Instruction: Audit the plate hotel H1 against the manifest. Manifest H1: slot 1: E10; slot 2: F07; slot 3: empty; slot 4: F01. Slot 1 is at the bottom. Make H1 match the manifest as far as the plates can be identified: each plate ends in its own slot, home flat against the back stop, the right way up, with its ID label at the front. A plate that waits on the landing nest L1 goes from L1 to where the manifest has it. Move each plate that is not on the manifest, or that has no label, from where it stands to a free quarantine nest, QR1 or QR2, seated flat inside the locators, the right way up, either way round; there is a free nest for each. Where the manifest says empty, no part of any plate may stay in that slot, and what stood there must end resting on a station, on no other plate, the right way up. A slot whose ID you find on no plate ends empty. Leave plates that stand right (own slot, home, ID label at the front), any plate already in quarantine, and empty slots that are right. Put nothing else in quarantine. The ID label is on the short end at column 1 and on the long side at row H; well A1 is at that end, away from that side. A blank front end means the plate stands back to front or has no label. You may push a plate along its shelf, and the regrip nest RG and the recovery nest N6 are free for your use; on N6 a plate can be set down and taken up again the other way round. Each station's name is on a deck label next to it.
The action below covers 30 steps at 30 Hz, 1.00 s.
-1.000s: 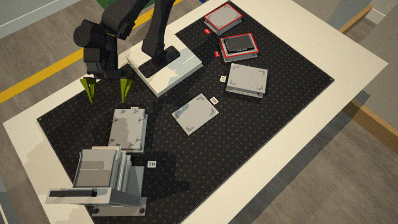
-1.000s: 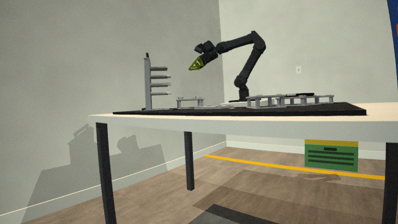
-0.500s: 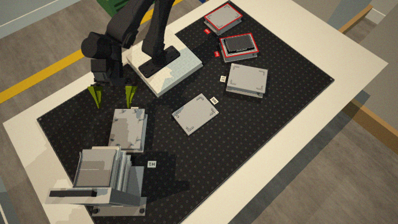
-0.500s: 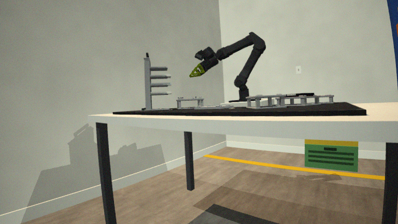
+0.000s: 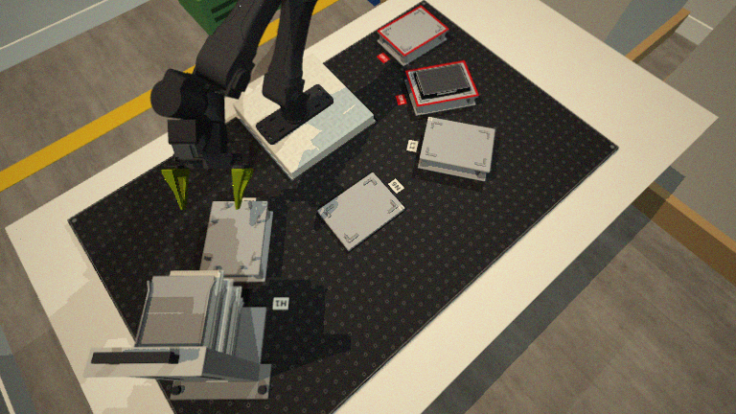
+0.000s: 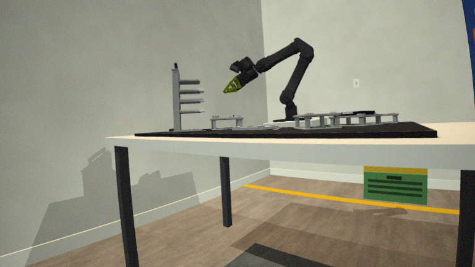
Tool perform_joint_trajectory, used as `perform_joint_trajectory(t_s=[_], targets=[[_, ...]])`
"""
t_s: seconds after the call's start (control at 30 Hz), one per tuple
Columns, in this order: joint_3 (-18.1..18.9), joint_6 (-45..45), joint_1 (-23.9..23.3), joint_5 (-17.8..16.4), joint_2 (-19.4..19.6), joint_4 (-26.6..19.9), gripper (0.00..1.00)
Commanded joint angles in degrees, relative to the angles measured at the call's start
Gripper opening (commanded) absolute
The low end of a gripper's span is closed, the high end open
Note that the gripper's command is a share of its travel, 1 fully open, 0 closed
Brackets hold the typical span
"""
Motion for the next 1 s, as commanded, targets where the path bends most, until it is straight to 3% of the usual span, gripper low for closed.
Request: perform_joint_trajectory(t_s=[0.0,0.97], targets=[[0.8,0.5,0.6,0.7,0.5,0.7,1.0],[5.2,3.2,5.4,4.8,8.5,5.6,1.0]])
